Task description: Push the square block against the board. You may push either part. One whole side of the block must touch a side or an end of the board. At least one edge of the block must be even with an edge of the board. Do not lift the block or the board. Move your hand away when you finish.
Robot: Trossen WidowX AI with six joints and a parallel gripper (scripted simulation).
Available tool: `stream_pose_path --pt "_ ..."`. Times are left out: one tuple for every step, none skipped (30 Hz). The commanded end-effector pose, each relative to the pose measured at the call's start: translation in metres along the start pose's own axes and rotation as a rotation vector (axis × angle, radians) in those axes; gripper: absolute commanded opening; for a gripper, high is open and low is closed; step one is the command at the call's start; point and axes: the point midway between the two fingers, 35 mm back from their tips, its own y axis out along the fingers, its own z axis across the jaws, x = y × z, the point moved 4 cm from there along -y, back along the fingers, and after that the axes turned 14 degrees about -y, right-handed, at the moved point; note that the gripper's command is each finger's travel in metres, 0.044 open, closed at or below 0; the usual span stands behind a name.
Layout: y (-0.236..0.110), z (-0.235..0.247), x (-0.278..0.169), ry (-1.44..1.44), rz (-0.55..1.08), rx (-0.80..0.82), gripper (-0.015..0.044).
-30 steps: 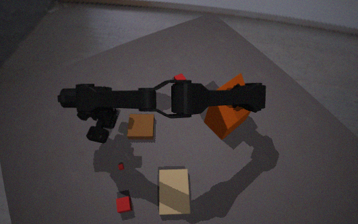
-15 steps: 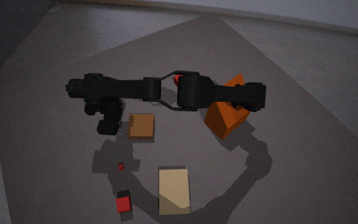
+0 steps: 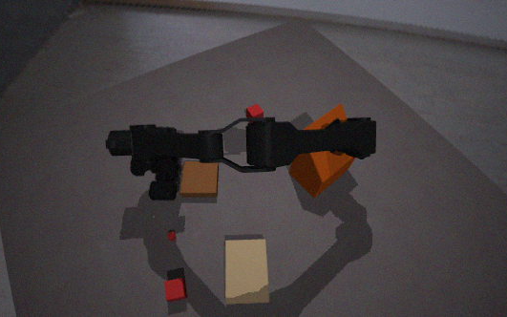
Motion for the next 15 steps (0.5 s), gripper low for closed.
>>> stream_pose_path --pt "0.001 0.002 -0.002 0.002 -0.002 0.004 0.0" --pt "0.001 0.002 -0.003 0.002 -0.002 0.004 0.0" --pt "0.001 0.002 -0.004 0.002 -0.002 0.004 0.0" --pt "0.001 0.002 -0.005 0.002 -0.002 0.004 0.0" --pt "0.001 0.003 -0.006 0.002 -0.002 0.004 0.0" --pt "0.001 0.003 -0.007 0.002 -0.002 0.004 0.0" --pt "0.001 0.003 -0.008 0.002 -0.002 0.004 0.0" --pt "0.001 0.003 -0.009 0.002 -0.002 0.004 0.0" --pt "0.001 0.004 -0.01 0.002 -0.002 0.004 0.0" --pt "0.001 0.004 -0.011 0.002 -0.002 0.004 0.0" --pt "0.001 0.004 -0.011 0.002 -0.002 0.004 0.0" --pt "0.001 0.004 -0.012 0.002 -0.002 0.004 0.0" --pt "0.001 0.005 -0.013 0.002 -0.002 0.004 0.0" --pt "0.001 0.005 -0.014 0.002 -0.002 0.004 0.0" --pt "0.001 0.005 -0.015 0.003 -0.002 0.004 0.0"
